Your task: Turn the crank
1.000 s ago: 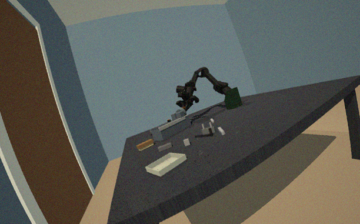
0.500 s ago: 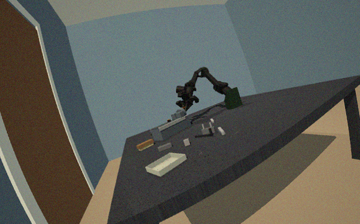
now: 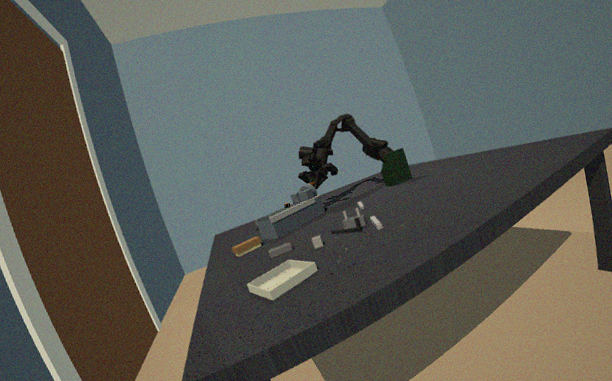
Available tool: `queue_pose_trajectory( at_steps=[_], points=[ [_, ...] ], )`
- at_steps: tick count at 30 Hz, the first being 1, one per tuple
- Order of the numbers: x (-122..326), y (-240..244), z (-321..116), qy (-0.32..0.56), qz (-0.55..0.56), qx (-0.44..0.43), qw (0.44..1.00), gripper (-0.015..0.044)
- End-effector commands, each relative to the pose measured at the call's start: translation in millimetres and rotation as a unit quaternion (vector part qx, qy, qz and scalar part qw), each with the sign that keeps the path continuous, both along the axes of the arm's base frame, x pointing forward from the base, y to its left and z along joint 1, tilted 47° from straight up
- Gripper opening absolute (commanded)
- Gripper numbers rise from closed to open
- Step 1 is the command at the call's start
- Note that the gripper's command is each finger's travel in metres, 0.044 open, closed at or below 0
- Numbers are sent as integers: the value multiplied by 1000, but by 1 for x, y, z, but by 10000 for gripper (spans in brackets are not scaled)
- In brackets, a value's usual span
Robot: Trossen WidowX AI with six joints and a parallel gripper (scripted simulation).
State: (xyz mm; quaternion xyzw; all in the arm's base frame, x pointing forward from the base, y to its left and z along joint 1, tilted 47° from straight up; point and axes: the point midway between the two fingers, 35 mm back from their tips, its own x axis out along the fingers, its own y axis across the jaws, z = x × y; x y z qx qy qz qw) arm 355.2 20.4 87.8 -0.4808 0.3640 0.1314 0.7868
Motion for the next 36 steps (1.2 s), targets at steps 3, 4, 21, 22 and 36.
queue_pose_trajectory(
  at_steps=[3, 4, 21, 22, 36],
  points=[
    [6, -7, 5, -8, -8, -1, 1000, 0],
    [6, -8, 5, -8, -8, -1, 1000, 0],
    [12, -19, 4, -8, -8, -2, 1000, 0],
    [13, -19, 4, -8, -8, -2, 1000, 0],
    [16, -27, 0, -8, -8, -2, 1000, 0]
  ],
)
